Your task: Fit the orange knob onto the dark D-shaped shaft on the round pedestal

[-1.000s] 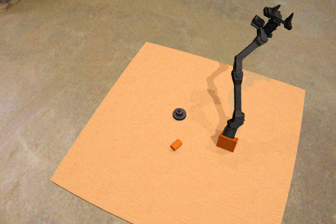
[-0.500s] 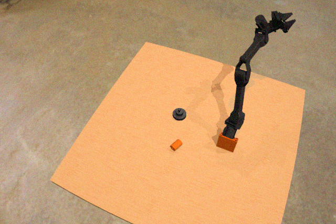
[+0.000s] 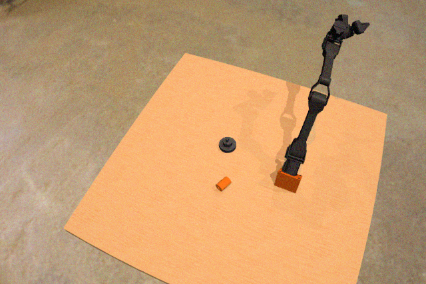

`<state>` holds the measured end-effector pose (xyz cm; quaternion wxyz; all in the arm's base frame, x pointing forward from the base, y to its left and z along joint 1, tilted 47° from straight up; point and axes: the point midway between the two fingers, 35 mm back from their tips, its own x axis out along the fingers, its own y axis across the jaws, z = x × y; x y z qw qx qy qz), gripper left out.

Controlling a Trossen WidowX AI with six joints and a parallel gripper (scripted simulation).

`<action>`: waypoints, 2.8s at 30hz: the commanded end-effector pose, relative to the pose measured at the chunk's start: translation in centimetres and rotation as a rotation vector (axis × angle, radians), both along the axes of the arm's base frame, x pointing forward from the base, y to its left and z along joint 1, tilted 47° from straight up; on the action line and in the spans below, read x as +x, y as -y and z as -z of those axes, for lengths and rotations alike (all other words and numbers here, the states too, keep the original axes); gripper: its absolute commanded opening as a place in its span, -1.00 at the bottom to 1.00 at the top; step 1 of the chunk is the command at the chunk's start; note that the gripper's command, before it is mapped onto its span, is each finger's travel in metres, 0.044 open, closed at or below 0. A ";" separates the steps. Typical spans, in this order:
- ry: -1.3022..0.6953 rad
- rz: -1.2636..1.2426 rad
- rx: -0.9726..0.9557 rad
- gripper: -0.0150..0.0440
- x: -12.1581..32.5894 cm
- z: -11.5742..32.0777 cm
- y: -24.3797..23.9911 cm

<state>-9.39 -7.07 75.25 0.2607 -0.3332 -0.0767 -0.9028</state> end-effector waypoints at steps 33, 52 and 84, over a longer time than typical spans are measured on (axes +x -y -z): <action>-0.065 -1.729 0.026 1.00 20.5 0.3 -0.5; -0.426 -2.089 0.071 1.00 31.7 4.6 -14.9; -2.190 -1.415 1.109 1.00 46.8 66.7 -36.5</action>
